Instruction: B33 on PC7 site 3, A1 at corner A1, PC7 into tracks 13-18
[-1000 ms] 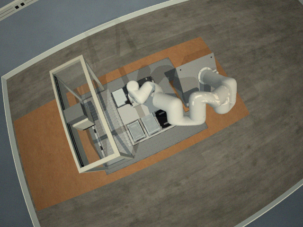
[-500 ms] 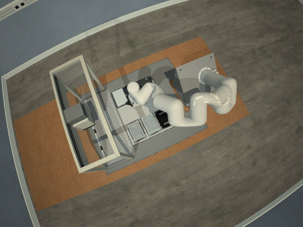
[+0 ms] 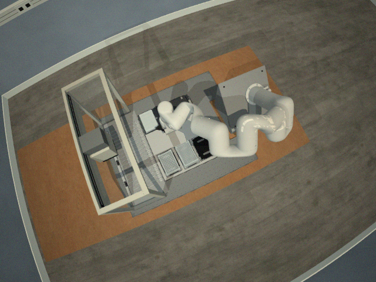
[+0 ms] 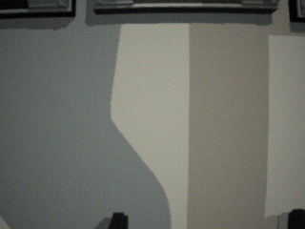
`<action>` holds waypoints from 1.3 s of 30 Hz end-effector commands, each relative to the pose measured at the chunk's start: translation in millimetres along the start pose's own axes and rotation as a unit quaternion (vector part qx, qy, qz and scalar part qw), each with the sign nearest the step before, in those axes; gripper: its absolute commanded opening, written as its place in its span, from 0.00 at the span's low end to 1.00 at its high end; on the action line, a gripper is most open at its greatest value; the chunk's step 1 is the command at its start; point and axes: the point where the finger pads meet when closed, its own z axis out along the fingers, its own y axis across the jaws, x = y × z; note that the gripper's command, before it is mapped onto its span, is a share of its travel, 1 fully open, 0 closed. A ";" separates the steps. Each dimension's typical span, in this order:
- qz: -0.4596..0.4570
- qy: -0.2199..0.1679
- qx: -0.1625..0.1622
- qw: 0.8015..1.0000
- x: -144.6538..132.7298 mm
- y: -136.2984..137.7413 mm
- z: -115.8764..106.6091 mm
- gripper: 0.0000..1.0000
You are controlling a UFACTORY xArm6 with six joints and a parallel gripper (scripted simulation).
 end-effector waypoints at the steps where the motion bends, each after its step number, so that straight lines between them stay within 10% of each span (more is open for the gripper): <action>1: 0.000 -0.001 -0.002 1.000 -0.1 1.3 -6.5 1.00; 39: 0.000 -0.001 -0.002 1.000 -0.2 1.3 -61.6 1.00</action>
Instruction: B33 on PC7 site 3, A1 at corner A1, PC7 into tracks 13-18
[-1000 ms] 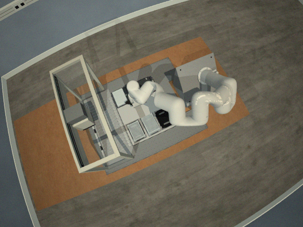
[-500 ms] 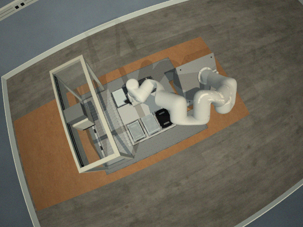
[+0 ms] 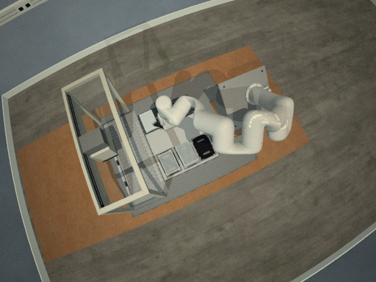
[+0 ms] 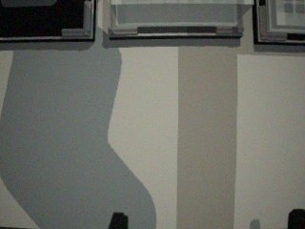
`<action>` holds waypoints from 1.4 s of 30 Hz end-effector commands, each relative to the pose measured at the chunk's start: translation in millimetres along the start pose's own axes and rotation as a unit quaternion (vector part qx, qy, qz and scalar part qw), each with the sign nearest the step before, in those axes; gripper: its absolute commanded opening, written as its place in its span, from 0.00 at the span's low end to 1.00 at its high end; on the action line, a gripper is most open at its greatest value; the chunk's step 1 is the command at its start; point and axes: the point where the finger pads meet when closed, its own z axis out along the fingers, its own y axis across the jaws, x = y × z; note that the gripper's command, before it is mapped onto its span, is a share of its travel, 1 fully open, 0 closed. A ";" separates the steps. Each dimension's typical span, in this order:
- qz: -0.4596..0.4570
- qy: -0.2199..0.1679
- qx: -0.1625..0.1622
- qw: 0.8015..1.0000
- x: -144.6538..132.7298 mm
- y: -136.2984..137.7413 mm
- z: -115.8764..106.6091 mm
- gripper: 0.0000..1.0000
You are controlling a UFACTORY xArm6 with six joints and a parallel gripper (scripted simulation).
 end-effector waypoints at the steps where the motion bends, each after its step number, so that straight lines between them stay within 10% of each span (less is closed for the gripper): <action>1: -0.001 -0.001 -0.002 1.000 -0.1 1.4 -3.5 1.00; 42: -0.001 -0.001 -0.002 1.000 -10.1 1.3 -50.1 1.00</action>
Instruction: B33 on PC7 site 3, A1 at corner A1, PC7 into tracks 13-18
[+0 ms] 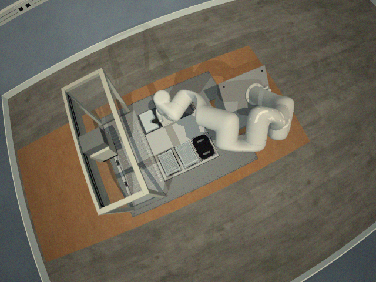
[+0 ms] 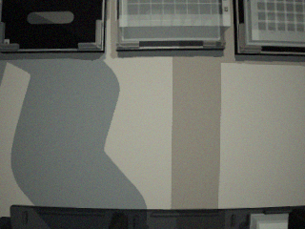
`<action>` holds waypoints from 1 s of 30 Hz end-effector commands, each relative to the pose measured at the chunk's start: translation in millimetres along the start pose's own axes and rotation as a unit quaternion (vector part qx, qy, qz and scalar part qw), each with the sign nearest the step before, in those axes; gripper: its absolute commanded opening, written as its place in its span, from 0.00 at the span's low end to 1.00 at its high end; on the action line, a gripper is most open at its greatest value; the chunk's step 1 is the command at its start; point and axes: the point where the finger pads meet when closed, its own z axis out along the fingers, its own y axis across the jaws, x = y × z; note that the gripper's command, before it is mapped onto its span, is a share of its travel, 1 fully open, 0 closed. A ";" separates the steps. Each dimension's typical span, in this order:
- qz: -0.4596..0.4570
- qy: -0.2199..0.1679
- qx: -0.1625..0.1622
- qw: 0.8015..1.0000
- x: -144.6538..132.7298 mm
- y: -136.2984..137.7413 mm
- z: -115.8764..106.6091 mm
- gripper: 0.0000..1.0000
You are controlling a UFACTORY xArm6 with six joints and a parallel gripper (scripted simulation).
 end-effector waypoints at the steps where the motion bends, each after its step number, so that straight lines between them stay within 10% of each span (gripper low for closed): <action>1: 0.000 -0.001 -0.002 1.000 -14.0 0.8 -1.8 1.00; 30: 0.000 -0.001 -0.002 1.000 -139.1 0.6 -2.2 1.00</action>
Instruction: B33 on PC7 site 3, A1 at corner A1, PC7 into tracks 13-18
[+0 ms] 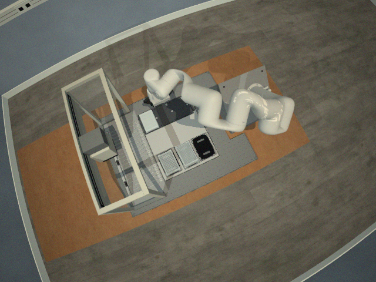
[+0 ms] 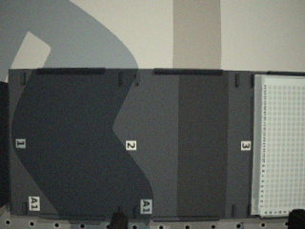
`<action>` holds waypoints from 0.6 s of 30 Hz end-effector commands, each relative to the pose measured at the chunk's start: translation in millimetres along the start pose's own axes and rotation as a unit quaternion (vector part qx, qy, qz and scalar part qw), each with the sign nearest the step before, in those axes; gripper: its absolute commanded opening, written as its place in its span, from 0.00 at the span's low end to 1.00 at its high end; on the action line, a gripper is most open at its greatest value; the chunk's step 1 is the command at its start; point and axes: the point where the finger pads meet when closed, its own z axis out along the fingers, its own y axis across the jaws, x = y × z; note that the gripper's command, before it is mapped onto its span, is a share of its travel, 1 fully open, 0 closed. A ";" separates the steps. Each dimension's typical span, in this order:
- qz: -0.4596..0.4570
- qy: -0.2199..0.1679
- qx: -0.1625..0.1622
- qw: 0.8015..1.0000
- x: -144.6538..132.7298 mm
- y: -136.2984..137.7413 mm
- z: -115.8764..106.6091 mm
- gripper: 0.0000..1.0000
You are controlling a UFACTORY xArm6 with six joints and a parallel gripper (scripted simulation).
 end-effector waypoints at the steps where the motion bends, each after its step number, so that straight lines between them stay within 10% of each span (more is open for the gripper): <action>1: 0.000 0.000 -0.001 1.000 -16.9 1.3 -2.1 1.00; 18: 0.000 -0.001 -0.001 1.000 -68.1 1.2 -2.3 1.00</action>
